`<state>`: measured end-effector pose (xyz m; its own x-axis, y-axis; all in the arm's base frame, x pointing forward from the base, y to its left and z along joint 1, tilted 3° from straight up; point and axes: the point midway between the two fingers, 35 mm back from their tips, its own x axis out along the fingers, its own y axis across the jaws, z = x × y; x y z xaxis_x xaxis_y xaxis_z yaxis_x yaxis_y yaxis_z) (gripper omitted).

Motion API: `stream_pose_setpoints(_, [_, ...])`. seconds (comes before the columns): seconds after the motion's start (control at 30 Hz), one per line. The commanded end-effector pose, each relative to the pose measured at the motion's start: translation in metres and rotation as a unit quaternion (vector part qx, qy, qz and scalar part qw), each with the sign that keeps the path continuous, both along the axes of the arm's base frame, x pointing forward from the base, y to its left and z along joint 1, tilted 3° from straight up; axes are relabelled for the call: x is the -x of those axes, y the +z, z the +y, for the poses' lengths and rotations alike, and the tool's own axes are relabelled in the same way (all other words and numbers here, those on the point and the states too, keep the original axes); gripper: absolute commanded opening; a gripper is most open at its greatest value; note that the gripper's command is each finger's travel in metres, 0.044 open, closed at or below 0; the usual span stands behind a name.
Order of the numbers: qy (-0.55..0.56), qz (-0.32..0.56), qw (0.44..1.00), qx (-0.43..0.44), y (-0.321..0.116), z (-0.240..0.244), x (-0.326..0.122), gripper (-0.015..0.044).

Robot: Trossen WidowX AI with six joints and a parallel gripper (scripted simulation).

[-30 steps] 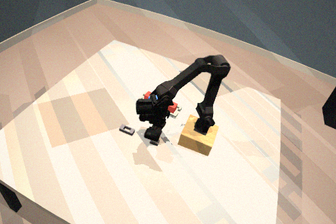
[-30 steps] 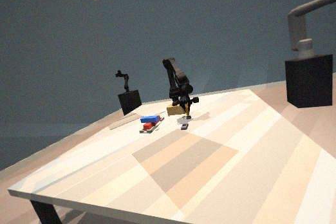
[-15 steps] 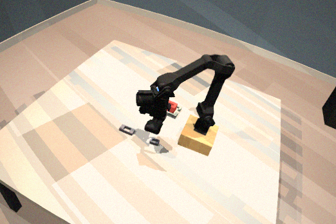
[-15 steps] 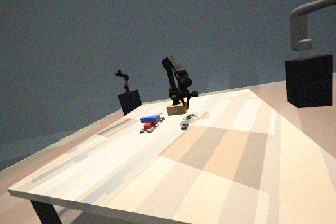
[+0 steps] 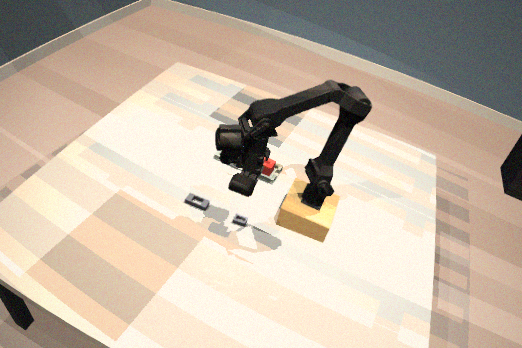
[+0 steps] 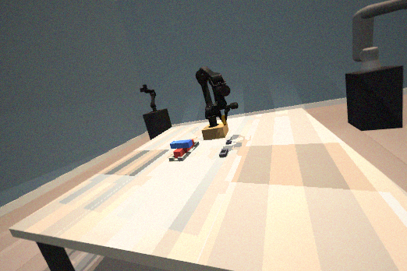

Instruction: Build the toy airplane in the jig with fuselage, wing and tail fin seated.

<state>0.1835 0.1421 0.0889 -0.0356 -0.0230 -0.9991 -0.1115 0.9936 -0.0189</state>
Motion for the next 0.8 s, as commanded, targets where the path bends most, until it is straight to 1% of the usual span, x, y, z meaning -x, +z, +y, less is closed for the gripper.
stream_pose_setpoints(0.0, [0.002,-0.002,1.0,-0.002,0.012,-0.001,0.001,0.0])
stream_pose_setpoints(0.2, [0.001,-0.003,1.0,-0.002,0.016,-0.005,-0.001,0.0])
stream_pose_setpoints(0.77, [-0.014,-0.006,1.0,-0.001,0.006,-0.051,-0.03,0.0])
